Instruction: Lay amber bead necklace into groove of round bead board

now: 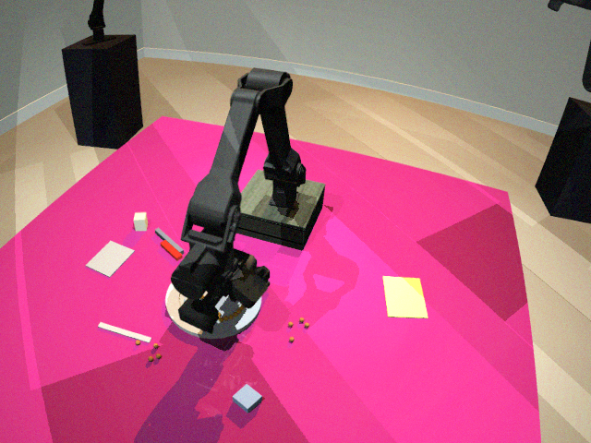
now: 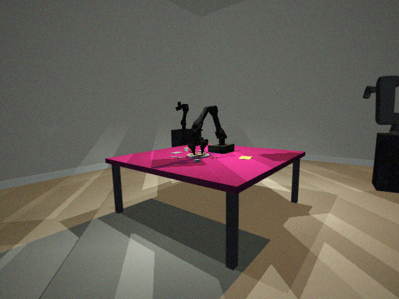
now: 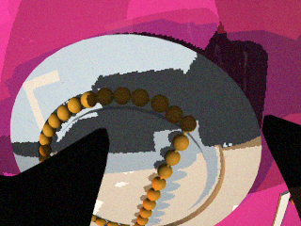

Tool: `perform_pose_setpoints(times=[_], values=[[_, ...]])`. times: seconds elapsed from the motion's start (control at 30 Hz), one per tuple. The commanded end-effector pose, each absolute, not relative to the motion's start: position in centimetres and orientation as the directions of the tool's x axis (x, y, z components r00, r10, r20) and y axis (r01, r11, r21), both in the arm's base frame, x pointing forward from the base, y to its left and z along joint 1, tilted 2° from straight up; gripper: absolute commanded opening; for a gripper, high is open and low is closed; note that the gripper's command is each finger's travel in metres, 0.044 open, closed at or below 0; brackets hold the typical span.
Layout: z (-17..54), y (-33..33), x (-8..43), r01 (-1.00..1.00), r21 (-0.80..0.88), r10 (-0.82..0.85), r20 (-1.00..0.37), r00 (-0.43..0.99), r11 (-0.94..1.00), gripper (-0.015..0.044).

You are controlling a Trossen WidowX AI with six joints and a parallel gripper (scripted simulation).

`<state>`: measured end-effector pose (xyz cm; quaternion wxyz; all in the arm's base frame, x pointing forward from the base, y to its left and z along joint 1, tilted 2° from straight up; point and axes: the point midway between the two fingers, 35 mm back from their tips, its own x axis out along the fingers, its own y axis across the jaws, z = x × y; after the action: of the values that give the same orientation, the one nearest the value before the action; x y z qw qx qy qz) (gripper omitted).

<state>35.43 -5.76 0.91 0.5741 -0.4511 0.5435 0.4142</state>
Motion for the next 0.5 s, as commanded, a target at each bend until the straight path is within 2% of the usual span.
perform_pose_setpoints(times=[0.0,0.1,0.17,0.3,0.47], values=[[1.0,-5.8,35.4,-0.967,-0.069,-0.019,-0.998,0.066,0.247,0.044],[1.0,-5.8,35.4,-0.967,-0.069,-0.019,-0.998,0.066,0.247,0.044],[1.4,-5.9,35.3,-0.949,-0.069,-0.019,-0.998,0.066,0.309,0.0387],[3.5,-6.6,34.7,-0.776,-0.064,-0.02,-0.998,0.066,0.627,0.0282],[3.9,-6.7,34.5,-0.734,-0.062,-0.02,-0.998,0.066,0.676,0.0151]])
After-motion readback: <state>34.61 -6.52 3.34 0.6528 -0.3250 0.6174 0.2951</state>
